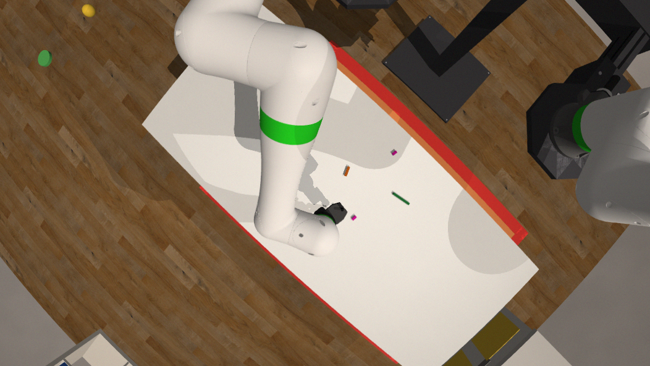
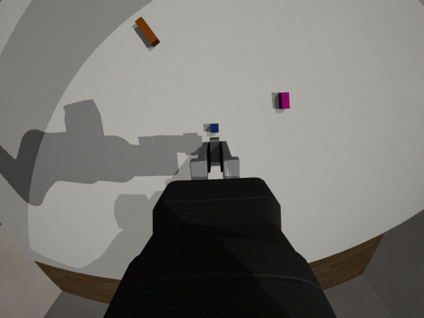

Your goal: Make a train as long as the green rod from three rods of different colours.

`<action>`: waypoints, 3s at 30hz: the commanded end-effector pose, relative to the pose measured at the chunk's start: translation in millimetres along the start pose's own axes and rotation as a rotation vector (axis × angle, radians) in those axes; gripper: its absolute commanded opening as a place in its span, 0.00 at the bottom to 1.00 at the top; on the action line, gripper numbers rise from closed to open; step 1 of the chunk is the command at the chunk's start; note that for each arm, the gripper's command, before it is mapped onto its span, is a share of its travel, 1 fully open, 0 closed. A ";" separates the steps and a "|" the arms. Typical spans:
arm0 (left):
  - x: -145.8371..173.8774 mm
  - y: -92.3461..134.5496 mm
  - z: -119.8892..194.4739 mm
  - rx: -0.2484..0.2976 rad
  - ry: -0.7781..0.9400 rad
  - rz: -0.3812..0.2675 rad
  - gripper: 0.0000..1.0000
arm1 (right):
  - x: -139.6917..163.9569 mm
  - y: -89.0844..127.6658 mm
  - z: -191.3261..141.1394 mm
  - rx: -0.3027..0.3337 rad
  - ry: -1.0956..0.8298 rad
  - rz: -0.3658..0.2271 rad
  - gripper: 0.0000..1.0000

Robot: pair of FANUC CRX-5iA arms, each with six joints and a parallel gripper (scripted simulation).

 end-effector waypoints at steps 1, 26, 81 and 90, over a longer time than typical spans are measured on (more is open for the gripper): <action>-0.1 0.9 -0.1 0.000 0.000 -0.002 1.00 | -1.5 -10.5 0.9 -0.001 0.000 -0.002 0.24; -0.1 0.9 -0.1 0.000 0.000 -0.002 1.00 | -1.5 -14.9 0.9 -0.001 0.000 -0.002 0.24; -0.1 0.9 -0.1 0.000 0.000 -0.002 1.00 | -1.5 -25.9 0.9 -0.001 0.000 -0.002 0.24; -0.1 0.9 -0.1 0.000 0.000 -0.002 1.00 | -1.5 -25.9 0.9 -0.001 0.000 -0.002 0.24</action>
Point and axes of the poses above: on each arm, the point where the finger pads meet when closed, its own y axis back along the fingers, its own z axis across the jaws, x = y × z, the point moved 9 cm from there along y, back along the fingers, and after that the axes turned 7 degrees about y, right-handed, at the moved point
